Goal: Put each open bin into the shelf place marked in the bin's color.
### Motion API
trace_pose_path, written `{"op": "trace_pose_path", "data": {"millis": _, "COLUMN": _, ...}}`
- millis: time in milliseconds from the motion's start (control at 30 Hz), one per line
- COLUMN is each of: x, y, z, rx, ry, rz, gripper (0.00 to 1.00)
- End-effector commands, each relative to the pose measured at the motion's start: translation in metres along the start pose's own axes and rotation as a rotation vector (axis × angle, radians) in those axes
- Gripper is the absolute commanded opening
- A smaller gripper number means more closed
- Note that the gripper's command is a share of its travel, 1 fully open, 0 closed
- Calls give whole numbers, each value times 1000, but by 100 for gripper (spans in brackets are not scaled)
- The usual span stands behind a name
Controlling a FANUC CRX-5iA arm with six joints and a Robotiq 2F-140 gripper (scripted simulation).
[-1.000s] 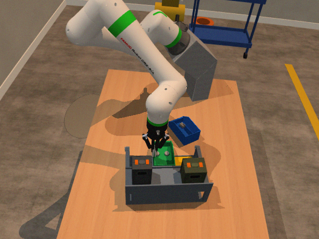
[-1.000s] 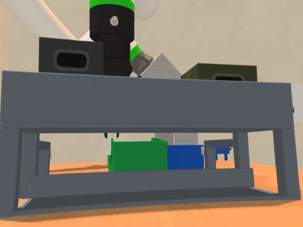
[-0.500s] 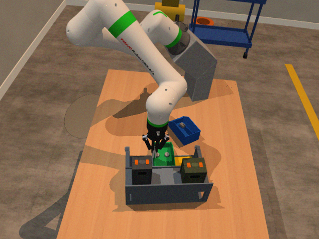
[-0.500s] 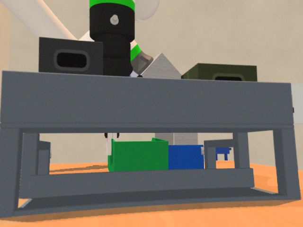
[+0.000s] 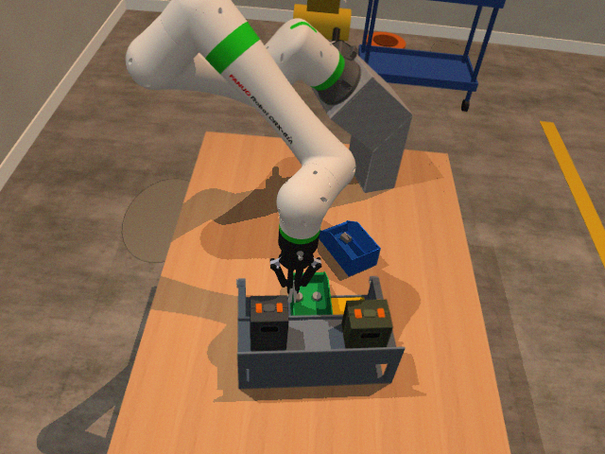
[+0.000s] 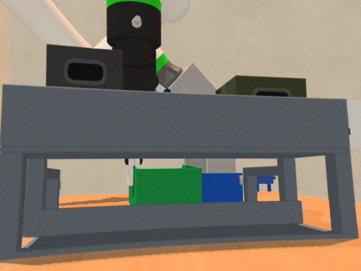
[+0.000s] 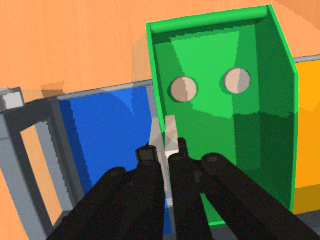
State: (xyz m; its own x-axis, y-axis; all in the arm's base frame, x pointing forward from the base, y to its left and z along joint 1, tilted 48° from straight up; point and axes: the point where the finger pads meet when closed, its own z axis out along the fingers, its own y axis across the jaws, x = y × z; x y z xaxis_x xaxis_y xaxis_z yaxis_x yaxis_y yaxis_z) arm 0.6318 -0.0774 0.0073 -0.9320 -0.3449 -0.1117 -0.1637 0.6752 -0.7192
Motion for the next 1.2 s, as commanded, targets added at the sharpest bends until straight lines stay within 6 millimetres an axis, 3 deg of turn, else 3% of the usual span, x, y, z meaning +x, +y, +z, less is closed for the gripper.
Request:
{"op": "trace_pose_path", "data": {"millis": 0, "x": -1, "y": 0, "z": 0, "rx": 0, "ry": -1, "rz": 0, "gripper": 0}}
{"op": "trace_pose_path", "data": {"millis": 1167, "x": -4, "y": 0, "z": 0, "rx": 0, "ry": -4, "rz": 0, "gripper": 0}}
